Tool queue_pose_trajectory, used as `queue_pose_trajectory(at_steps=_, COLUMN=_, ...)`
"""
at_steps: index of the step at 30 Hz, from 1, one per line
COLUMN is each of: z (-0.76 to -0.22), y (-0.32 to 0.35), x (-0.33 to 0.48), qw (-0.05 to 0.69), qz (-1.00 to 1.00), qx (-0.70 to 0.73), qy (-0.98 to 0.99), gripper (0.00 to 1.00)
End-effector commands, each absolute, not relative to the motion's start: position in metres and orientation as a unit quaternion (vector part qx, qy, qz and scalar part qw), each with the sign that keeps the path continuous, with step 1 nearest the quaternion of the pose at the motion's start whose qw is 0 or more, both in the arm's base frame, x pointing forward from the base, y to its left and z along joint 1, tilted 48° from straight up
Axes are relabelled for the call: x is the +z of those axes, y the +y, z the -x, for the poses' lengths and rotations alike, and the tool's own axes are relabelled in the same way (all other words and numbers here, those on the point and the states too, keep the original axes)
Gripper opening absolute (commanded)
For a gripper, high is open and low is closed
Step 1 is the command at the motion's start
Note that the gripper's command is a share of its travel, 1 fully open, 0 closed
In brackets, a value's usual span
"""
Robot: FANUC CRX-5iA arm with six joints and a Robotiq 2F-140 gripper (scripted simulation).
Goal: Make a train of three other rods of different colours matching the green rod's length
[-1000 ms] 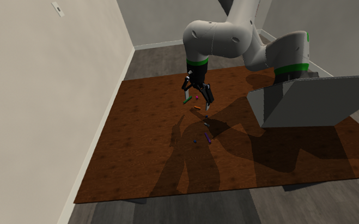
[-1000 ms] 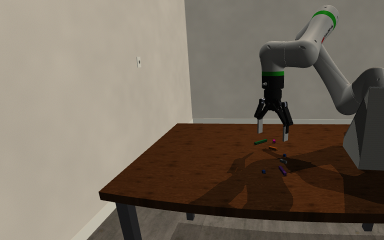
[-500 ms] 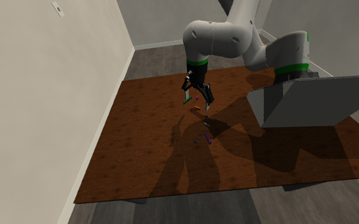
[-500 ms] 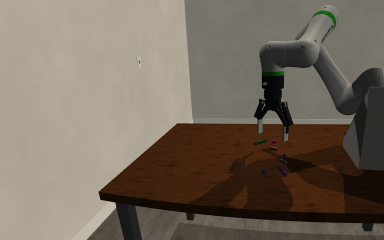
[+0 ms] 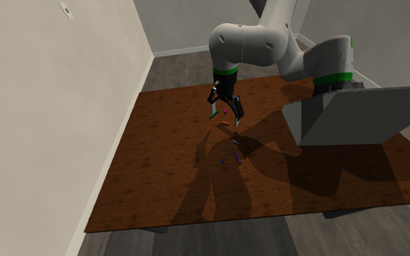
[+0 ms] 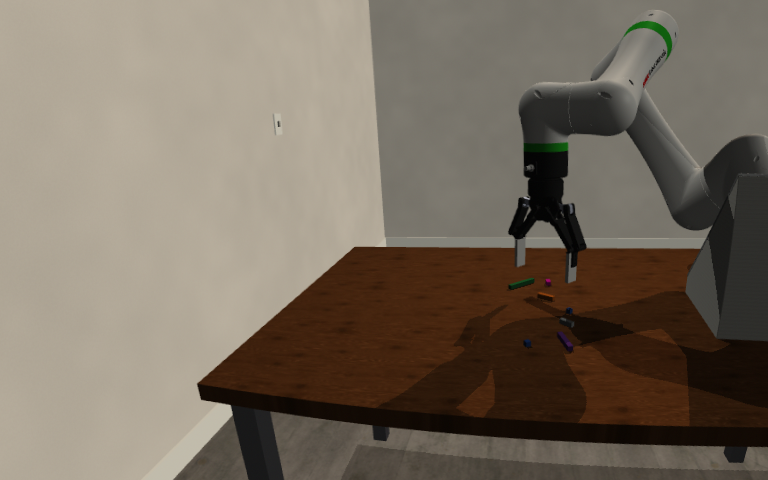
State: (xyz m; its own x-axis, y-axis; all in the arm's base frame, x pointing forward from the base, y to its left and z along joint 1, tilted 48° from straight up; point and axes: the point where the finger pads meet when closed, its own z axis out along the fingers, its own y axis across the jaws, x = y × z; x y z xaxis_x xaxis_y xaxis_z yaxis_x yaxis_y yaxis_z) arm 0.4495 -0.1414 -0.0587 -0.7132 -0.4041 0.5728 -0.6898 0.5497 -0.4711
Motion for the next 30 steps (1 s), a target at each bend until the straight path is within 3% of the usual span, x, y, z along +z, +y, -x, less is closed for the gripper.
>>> queue_pose_trajectory(at_steps=1, z=-0.45, y=-0.141, x=-0.059, qw=0.204, qz=-0.321, qx=0.35, qy=-0.856, gripper=1.0)
queue_pose_trajectory(at_steps=30, z=-0.449, y=-0.156, x=-0.043, qw=0.334, qz=-0.657, qx=0.229, qy=-0.636, gripper=1.0)
